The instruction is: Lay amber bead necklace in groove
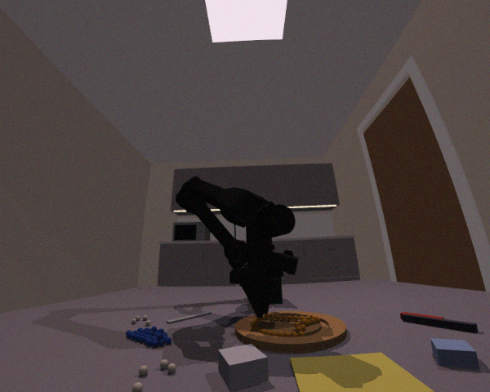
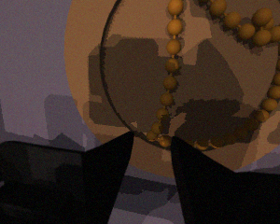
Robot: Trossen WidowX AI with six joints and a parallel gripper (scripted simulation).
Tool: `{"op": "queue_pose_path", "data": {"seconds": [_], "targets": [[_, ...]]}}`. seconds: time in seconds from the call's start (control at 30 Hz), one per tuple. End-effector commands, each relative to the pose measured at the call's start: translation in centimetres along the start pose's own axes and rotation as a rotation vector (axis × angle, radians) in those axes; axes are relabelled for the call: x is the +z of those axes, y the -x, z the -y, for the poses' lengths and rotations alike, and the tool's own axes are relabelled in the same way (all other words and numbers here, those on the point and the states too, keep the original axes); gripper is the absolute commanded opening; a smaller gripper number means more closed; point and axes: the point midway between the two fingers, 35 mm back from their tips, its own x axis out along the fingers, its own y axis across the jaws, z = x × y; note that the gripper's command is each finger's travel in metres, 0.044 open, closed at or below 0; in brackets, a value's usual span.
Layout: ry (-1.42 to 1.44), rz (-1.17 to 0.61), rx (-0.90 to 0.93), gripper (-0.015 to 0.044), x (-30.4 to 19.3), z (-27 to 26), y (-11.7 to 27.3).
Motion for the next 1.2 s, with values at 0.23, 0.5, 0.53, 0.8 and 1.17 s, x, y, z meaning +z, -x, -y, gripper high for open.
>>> {"op": "queue_pose_path", "data": {"seconds": [0.23, 0.5, 0.53, 0.8, 1.17], "targets": [[0.007, -0.002, 0.001, 0.0440, 0.0, -0.1, 0.2], [0.005, -0.003, 0.000, 0.0440, 0.0, -0.1, 0.5], [0.005, -0.003, 0.000, 0.0440, 0.0, -0.1, 0.5], [0.005, -0.003, 0.000, 0.0440, 0.0, -0.1, 0.5], [-0.238, -0.002, 0.001, 0.0256, 1.0, 0.3, 3.6]]}}
